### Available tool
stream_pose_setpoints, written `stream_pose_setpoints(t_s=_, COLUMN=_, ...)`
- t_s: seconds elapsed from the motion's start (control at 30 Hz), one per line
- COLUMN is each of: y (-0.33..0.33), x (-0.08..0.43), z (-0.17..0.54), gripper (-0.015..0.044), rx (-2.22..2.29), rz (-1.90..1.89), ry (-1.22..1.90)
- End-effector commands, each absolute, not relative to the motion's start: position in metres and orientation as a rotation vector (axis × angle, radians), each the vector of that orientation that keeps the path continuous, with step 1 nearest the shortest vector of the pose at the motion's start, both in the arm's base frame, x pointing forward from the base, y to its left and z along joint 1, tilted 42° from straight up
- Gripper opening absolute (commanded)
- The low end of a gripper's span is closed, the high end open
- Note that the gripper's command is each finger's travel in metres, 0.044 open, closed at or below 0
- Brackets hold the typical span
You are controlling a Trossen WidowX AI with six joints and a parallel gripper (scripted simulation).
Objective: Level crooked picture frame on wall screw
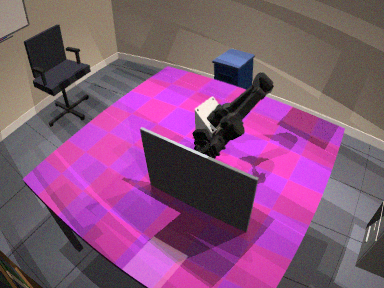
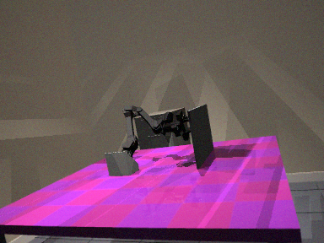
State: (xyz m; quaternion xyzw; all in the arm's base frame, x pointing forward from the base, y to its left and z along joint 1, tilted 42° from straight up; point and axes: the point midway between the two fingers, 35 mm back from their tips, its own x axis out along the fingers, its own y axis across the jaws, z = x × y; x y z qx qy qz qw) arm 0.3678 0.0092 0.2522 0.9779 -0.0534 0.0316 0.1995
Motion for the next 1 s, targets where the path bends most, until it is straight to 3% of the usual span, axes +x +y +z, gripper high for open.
stream_pose_setpoints(t_s=0.0, y=0.0097, x=0.3693, z=0.2522, gripper=0.026, rx=2.739, rz=0.09, ry=-0.145)
stream_pose_setpoints(t_s=0.53, y=0.0097, x=0.3693, z=0.2522, gripper=0.026, rx=2.739, rz=0.09, ry=-0.145)
stream_pose_setpoints(t_s=0.77, y=0.0097, x=0.3693, z=0.2522, gripper=0.0076, rx=2.739, rz=0.09, ry=-0.145)
stream_pose_setpoints(t_s=0.97, y=0.0097, x=0.3693, z=0.2522, gripper=0.0036, rx=2.739, rz=0.09, ry=-0.145)
